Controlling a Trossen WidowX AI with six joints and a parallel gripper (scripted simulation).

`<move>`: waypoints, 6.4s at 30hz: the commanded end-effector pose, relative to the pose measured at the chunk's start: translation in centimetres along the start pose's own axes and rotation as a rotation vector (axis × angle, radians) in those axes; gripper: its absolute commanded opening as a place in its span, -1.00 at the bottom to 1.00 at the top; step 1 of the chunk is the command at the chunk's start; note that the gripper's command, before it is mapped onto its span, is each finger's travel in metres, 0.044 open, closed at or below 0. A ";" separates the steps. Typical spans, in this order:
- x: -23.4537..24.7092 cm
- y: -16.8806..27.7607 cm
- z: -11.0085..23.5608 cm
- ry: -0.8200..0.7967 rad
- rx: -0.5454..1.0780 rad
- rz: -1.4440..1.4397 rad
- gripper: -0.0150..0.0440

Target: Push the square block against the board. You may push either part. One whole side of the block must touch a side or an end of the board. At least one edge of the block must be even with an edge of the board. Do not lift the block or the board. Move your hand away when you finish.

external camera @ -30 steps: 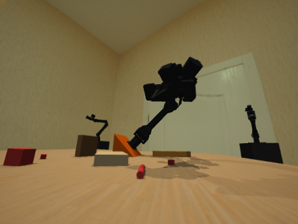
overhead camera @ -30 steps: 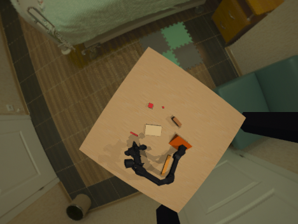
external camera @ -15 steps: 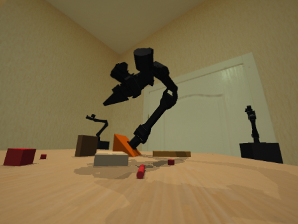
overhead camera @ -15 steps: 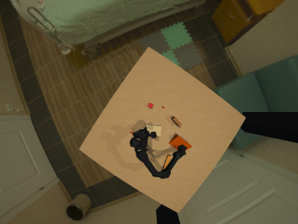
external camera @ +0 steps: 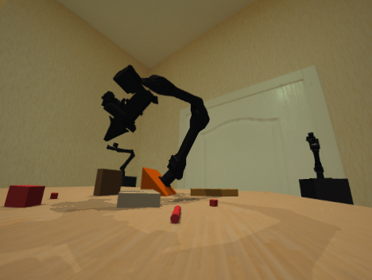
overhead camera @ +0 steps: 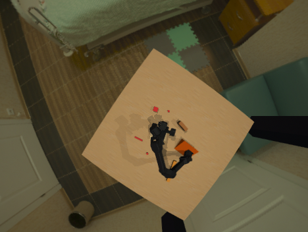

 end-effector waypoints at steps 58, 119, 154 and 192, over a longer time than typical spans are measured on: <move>-18.9 0.8 -15.2 -0.119 0.604 -0.601 -0.49; -16.0 3.0 -12.9 -0.121 0.607 -0.601 -0.49; -19.1 0.8 -15.2 -0.121 0.607 -0.606 -0.49; -20.4 -1.6 -11.2 -0.118 0.604 -0.601 -0.49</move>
Point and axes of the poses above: the point midway between the two fingers, 35 mm back from their tips, its own z axis back along the fingers, its own x axis across the jaws, y = z × x, the point moved 9 cm from there along z, back along the fingers, and after that the axes turned 13 degrees about z, right-handed, at the moved point
